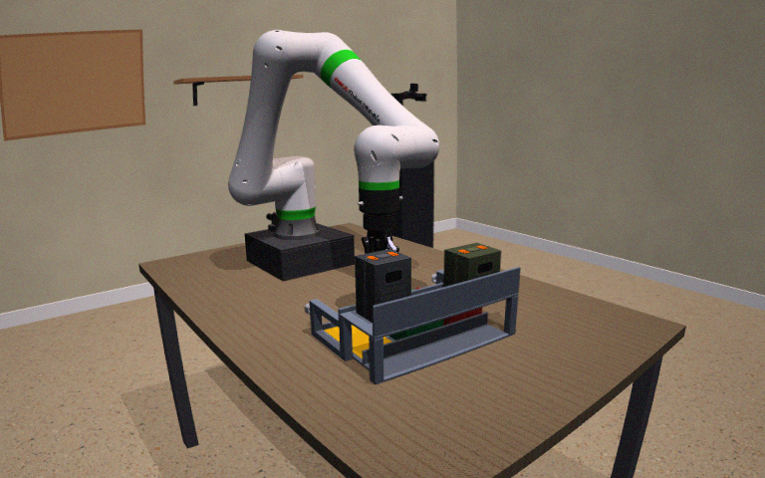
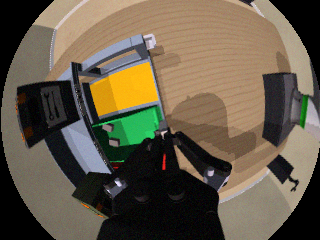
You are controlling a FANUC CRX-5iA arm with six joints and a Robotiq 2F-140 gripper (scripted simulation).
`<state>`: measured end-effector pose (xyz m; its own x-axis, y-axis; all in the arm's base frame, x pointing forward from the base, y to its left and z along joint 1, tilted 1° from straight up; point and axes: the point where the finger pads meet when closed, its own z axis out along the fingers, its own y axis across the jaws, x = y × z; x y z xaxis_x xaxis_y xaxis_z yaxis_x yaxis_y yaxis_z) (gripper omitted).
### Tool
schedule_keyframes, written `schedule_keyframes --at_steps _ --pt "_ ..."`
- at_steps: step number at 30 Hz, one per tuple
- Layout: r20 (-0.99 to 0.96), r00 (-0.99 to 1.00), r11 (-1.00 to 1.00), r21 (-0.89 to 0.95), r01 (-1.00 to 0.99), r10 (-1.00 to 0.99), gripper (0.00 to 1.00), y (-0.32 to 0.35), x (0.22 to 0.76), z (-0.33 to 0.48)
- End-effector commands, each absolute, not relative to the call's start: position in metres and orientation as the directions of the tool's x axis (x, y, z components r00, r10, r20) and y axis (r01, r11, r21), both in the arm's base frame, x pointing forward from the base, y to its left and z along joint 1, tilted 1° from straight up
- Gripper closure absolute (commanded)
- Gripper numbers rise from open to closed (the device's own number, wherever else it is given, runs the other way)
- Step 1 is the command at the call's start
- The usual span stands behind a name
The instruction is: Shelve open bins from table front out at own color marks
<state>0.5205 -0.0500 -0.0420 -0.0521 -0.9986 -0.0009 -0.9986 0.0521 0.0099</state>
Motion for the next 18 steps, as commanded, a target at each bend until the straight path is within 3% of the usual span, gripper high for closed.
schedule_keyframes --at_steps 1,18 --pt "-0.001 -0.052 0.052 0.009 -0.999 -0.999 1.00 -0.0500 0.5207 -0.0418" --pt "-0.001 -0.052 0.052 0.009 -0.999 -0.999 1.00 -0.0497 0.5144 -0.0354"
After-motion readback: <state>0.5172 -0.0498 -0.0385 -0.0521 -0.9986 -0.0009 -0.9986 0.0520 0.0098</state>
